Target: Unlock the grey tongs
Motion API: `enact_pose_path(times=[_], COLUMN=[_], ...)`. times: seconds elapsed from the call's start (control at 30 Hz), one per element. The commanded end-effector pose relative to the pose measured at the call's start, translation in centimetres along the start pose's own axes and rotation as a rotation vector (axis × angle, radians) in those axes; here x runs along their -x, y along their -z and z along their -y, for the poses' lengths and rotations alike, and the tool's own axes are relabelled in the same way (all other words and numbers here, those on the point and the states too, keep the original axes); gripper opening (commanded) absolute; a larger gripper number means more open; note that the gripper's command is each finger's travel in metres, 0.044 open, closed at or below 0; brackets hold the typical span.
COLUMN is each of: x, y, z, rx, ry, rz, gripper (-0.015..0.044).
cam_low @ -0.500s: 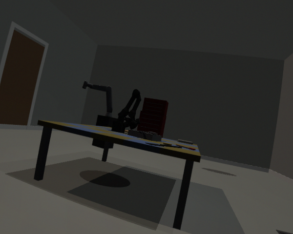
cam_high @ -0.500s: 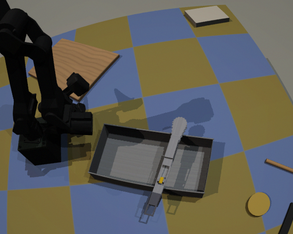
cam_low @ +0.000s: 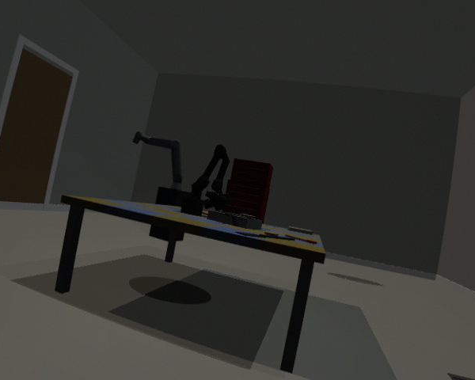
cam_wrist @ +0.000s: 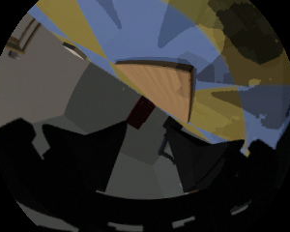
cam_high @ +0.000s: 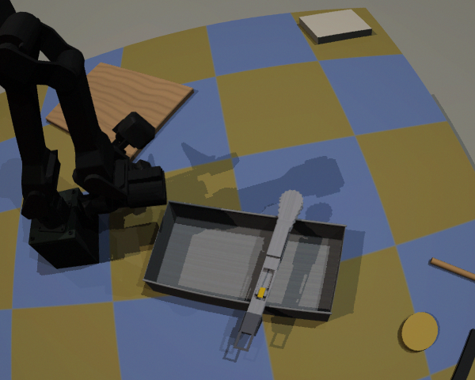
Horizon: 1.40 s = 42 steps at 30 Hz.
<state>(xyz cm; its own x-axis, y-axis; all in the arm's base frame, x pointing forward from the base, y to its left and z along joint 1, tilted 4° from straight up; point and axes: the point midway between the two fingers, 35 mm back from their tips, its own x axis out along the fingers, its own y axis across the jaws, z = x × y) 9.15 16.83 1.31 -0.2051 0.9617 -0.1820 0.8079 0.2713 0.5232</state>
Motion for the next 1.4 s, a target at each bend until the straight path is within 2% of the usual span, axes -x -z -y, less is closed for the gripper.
enact_pose_path(times=[0.0,0.13,0.47,0.87,1.37], x=[-0.1,-0.4,0.4,1.0,3.6], y=[-1.1,-2.5,-5.6,-6.4,-7.3], z=[-0.9,-1.6,-8.1,-10.4,-14.4], rx=[0.042,0.063,0.255,0.324,0.373], ry=[0.04,0.103,0.115,0.106,0.031], rz=[0.048,0.118,0.319,0.403,0.539], gripper=[0.026,0.026,0.026,0.026,0.026])
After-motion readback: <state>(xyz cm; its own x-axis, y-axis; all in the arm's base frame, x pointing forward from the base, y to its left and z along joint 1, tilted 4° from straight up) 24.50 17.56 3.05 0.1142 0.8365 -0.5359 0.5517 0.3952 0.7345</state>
